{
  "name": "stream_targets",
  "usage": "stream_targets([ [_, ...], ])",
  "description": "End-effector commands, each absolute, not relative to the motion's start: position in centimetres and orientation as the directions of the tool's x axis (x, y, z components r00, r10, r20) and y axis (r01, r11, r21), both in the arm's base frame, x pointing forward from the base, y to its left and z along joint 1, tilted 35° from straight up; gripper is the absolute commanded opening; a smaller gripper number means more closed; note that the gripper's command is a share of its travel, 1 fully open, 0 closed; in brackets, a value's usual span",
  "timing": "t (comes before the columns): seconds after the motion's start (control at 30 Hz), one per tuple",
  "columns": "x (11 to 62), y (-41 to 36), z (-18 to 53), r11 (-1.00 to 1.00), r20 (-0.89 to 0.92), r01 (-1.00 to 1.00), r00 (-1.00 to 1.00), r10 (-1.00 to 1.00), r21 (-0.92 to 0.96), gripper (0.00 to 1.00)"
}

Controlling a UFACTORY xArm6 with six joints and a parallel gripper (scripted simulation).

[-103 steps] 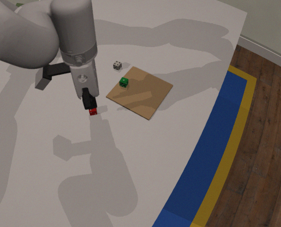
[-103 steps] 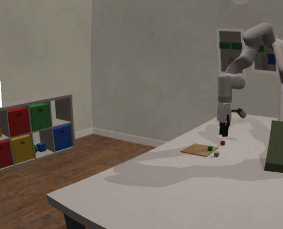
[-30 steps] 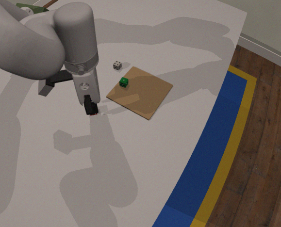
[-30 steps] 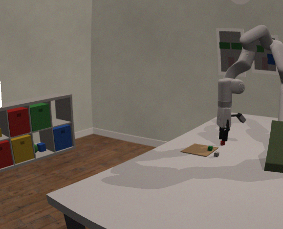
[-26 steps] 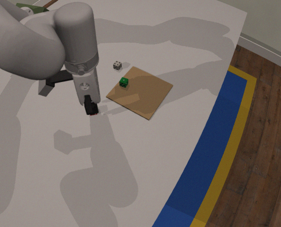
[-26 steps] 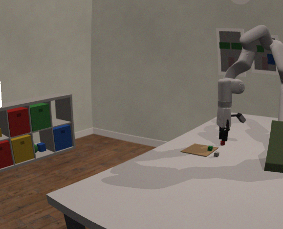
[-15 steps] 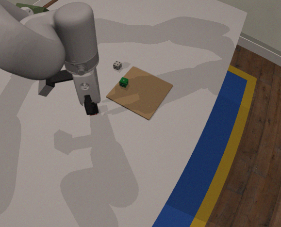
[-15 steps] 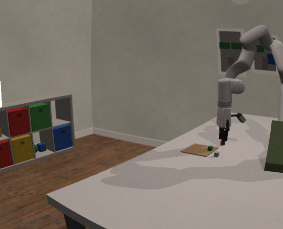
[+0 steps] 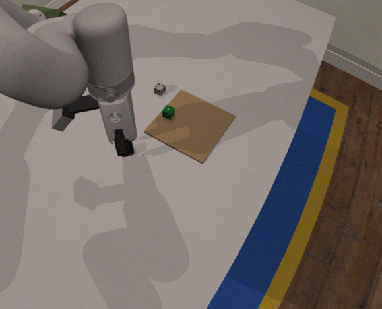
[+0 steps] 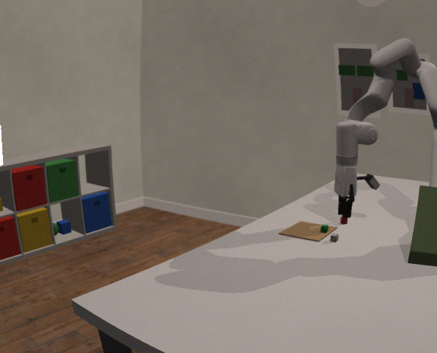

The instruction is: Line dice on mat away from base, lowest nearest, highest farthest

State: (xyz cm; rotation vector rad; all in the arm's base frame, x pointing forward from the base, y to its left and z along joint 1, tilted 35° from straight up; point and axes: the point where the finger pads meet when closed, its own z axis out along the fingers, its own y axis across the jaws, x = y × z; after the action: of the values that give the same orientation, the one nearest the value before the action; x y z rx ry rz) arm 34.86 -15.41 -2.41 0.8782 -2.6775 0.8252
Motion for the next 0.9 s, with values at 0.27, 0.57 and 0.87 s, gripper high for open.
stream_targets([
  [0.27, 34.98, -15.38, -2.34, 0.666, 0.350, -0.597, -0.802, -0.483, -0.448, 0.36],
  [0.57, 34.97, -15.46, -2.46, 0.666, 0.350, -0.597, -0.802, -0.483, -0.448, 0.36],
  [0.87, 34.96, -15.97, -3.20, 0.666, 0.350, -0.597, -0.802, -0.483, -0.448, 0.36],
])
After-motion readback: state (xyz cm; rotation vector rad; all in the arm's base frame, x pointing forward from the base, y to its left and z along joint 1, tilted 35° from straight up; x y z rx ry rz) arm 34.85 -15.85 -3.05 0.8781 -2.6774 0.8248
